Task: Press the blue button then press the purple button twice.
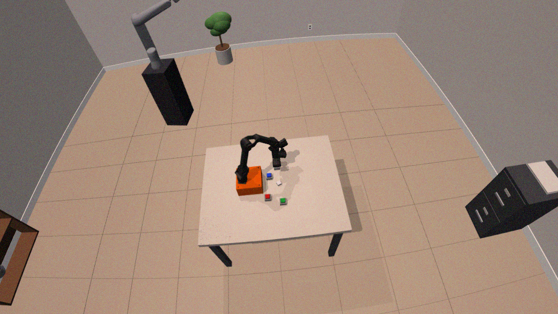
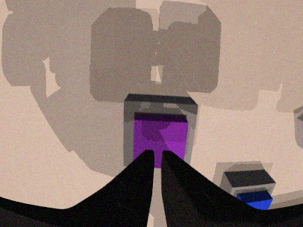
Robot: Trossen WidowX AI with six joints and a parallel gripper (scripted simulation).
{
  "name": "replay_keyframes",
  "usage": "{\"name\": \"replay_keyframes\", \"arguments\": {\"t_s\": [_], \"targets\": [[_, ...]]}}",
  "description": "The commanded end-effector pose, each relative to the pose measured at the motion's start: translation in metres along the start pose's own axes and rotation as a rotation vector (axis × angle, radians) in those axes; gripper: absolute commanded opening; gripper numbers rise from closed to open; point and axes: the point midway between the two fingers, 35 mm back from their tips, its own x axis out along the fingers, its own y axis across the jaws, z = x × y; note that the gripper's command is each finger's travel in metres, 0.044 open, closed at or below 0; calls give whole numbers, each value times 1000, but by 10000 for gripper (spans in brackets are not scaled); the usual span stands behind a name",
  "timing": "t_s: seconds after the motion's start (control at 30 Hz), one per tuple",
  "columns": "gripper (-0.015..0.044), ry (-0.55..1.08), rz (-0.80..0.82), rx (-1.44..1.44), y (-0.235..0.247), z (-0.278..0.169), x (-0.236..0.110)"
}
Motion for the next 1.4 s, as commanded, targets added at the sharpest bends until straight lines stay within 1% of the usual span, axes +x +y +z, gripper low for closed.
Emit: {"name": "replay_keyframes", "arguments": {"t_s": [0.0, 0.43, 1.37], "targets": [[20, 17, -8, 5, -2, -4, 11], [20, 17, -8, 5, -2, -5, 32], [20, 17, -8, 5, -2, -5, 32]]}}
